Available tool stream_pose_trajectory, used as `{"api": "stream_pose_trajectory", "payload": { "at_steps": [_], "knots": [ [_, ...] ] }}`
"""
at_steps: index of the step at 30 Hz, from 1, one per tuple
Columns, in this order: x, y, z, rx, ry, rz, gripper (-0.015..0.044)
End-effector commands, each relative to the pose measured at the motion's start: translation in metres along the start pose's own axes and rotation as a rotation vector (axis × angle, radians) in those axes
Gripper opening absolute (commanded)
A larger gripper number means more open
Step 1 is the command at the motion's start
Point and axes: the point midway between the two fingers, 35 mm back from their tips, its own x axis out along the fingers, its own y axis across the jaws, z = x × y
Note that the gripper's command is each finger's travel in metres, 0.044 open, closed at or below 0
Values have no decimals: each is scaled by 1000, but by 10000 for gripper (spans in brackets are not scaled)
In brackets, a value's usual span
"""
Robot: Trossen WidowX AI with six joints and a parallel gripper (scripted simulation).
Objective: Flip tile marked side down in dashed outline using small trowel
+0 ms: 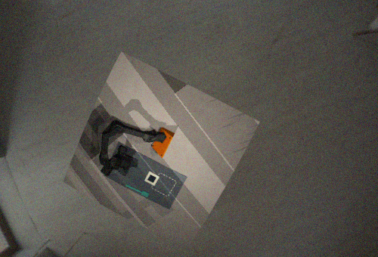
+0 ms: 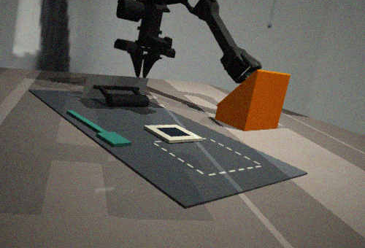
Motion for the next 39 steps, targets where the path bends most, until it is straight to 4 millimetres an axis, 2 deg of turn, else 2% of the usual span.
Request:
{"api": "stream_pose_trajectory", "payload": {
  "at_steps": [1,24,28,33,39],
  "knots": [
    [3,2,-1,-2,3,8,100],
    [0,0,-1,0,0,0,100],
    [0,2,-15,-2,4,8,100],
    [0,2,-17,-2,4,8,100],
    [-1,2,-31,-1,5,8,100]
  ]
}}
